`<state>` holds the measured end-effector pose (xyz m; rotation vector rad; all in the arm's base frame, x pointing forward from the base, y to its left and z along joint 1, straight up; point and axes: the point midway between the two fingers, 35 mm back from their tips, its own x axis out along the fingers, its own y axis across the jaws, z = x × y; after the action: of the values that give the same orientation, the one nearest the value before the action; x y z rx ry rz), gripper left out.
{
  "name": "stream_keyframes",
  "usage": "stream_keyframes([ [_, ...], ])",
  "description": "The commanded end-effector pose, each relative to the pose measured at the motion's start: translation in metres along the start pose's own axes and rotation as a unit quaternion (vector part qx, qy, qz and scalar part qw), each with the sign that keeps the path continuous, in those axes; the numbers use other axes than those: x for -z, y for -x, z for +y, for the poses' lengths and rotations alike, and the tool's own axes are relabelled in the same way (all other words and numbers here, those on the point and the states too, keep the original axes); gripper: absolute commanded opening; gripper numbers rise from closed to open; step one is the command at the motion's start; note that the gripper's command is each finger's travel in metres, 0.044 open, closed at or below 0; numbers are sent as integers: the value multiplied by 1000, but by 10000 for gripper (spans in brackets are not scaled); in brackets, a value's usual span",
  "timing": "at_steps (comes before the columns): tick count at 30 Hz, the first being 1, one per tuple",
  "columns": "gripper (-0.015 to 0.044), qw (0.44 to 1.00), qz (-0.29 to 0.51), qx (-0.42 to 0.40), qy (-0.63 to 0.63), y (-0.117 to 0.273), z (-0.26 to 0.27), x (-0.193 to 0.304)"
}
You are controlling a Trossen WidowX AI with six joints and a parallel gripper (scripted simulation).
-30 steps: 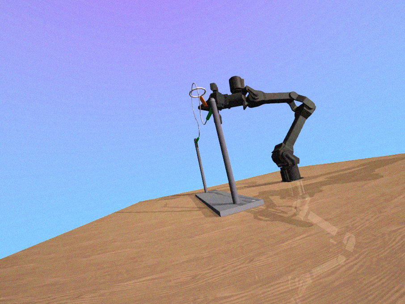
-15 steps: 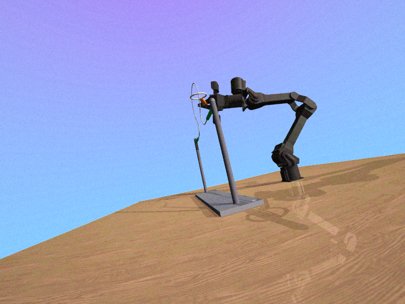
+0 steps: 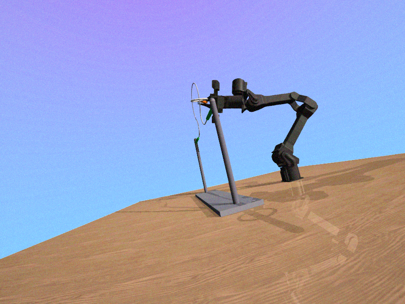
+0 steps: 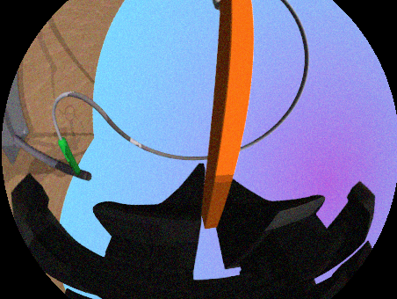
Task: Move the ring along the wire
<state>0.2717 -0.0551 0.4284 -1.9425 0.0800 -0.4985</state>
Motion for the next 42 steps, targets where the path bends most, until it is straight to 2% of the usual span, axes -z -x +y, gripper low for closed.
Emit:
stream_keyframes([
  [1, -150, 1000, -4, 12, 21, 1, -2, 0],
  [24, -150, 991, -15, 62, 117, 0, -6, 0],
  [42, -150, 997, 1, 37, 71, 2, 22, 7],
])
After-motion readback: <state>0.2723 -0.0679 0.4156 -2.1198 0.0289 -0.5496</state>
